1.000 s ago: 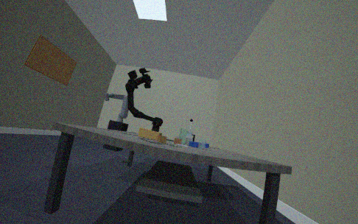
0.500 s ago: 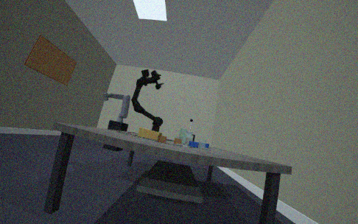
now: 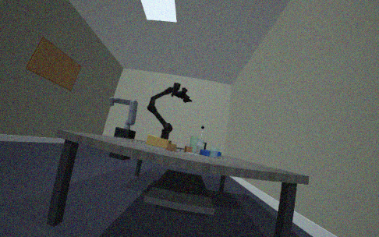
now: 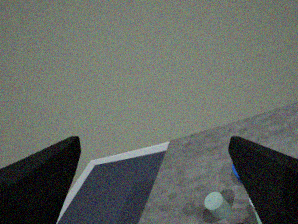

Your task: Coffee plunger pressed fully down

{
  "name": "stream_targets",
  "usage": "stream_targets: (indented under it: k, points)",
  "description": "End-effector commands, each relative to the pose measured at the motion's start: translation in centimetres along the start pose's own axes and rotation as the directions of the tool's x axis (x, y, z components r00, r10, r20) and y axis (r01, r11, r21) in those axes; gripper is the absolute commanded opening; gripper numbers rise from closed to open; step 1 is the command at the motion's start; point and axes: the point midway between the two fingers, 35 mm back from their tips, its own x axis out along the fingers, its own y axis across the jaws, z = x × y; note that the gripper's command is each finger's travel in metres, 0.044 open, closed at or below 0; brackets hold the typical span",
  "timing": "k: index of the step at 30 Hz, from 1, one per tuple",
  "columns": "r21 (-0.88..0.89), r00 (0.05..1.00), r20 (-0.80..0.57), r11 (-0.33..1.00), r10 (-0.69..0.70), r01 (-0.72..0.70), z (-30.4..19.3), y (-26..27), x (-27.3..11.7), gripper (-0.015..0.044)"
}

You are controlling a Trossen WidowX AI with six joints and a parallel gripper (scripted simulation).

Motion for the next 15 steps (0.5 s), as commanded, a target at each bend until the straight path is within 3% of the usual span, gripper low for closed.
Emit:
stream_targets:
  k: [1,10,15]
  points:
    - [-0.161,0.990,-0.058,0.979,-0.132,0.121,-2.1,-3.0,4.8,0.0440]
    - [-0.563,0.877,-0.211,0.787,-0.431,0.251,-8.7,-13.9,13.8,0.0440]
    - [-0.591,0.868,-0.231,0.772,-0.439,0.233,-9.7,-14.6,14.8,0.0440]
